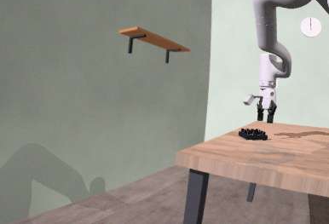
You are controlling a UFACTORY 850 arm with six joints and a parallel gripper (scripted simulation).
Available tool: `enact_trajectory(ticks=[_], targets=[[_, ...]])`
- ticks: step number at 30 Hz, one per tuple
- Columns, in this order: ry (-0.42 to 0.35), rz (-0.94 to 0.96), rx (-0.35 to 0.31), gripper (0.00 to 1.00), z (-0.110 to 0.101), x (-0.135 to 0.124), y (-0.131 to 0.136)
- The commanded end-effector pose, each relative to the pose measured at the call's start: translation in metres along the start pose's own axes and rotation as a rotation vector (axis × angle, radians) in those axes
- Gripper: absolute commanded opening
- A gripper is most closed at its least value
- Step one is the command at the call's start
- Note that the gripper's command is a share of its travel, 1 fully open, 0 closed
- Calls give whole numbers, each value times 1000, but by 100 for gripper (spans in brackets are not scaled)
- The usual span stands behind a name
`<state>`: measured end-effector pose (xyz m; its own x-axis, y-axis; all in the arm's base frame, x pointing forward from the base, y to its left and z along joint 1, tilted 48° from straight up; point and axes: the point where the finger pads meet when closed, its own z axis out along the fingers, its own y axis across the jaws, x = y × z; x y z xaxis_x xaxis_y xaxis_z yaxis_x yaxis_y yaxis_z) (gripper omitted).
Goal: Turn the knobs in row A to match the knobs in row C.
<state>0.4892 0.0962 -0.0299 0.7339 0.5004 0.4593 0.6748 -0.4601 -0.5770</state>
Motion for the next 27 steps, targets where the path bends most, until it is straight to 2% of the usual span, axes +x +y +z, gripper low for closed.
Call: enact_trajectory(ticks=[1,27], targets=[[5,-157,-3,100,-2,8,5],[5,-794,-4,100,-10,38,21]])
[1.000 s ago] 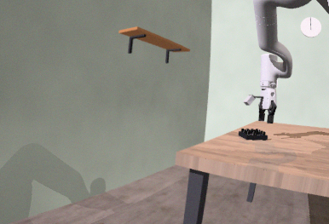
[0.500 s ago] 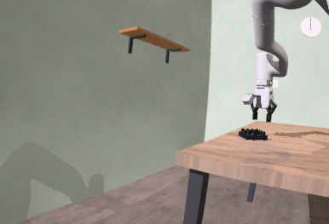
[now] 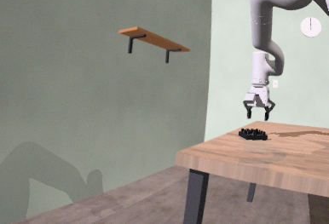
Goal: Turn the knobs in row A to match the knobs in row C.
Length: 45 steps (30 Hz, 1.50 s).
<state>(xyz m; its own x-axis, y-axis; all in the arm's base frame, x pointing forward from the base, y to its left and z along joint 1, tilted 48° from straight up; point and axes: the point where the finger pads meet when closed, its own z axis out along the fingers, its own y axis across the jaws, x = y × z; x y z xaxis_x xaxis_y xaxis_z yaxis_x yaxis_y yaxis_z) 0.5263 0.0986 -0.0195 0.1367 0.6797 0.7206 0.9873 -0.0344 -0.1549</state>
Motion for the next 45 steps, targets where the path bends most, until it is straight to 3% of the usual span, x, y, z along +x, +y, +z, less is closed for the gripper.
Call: enact_trajectory(ticks=[1,28,35,36,45], targets=[[4,-104,-8,100,-2,2,5],[-1,-828,-8,100,-11,19,39],[-1,-873,-7,100,-12,20,41],[-1,-873,-7,19,-12,20,41],[-1,-873,-7,19,-12,20,41]])
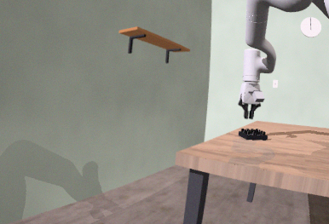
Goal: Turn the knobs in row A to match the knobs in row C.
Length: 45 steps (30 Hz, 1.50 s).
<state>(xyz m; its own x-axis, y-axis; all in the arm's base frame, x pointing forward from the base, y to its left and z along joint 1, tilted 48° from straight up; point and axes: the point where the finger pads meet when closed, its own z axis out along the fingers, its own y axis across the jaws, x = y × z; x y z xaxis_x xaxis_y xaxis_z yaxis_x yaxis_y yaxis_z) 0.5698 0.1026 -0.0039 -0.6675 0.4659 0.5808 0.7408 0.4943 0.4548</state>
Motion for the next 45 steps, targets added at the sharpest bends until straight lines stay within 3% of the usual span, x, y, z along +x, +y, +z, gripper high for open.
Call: enact_trajectory(ticks=[1,45], targets=[[-1,-2,-1,19,-1,0,1],[-1,-2,-1,19,7,0,1]])
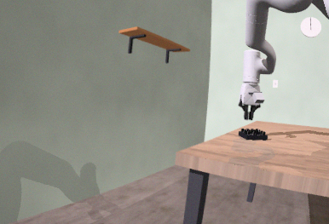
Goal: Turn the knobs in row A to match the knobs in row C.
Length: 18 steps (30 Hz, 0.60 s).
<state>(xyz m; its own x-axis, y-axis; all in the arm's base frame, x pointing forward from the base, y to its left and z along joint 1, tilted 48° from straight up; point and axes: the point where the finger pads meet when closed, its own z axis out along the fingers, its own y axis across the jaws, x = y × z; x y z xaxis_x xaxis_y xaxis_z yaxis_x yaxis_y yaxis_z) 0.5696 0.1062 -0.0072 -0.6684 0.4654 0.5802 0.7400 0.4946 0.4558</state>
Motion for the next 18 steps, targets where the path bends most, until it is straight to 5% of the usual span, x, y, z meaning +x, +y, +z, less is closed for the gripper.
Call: enact_trajectory(ticks=[1,18], targets=[[-1,-1,-1,19,4,0,1],[-1,-1,-1,19,23,0,0]])
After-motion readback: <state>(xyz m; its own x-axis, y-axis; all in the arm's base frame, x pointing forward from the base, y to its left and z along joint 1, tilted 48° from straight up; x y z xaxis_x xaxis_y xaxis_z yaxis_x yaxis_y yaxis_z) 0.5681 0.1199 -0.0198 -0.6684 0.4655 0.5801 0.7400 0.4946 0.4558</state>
